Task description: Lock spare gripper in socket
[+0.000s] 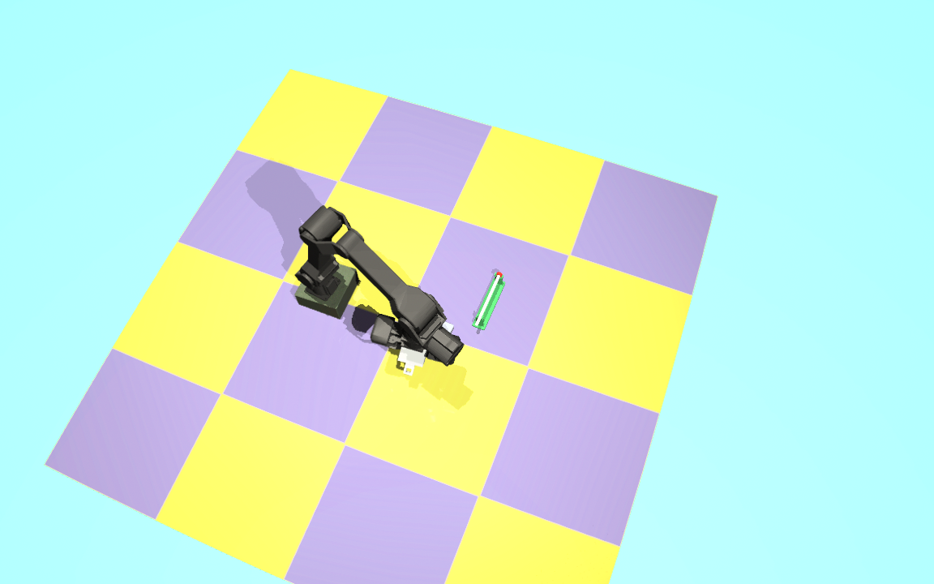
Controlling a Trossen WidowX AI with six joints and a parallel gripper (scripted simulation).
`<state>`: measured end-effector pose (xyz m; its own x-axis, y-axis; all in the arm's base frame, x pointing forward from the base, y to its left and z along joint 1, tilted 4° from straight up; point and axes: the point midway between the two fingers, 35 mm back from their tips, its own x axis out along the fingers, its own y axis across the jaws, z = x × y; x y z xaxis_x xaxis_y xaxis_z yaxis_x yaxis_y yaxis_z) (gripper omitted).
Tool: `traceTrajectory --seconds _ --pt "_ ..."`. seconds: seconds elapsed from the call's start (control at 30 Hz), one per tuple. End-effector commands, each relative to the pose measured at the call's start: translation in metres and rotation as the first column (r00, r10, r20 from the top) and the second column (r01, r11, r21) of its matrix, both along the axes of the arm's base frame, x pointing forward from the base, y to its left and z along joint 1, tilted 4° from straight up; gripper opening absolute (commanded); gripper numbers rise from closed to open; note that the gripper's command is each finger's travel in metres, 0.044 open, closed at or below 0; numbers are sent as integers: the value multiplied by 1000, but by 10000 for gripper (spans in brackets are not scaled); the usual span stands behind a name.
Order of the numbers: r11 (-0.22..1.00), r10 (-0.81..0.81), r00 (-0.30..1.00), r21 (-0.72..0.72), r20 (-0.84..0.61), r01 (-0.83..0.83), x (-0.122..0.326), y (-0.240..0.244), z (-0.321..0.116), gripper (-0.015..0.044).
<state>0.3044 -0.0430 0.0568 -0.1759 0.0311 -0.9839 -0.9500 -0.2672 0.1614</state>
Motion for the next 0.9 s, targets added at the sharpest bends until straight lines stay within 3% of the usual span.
traceTrajectory --seconds 0.0,0.87 --pt "997 5 1000 82 -12 -4 -8 7 3 0" --pt "800 -48 999 597 -20 51 -37 51 37 0"
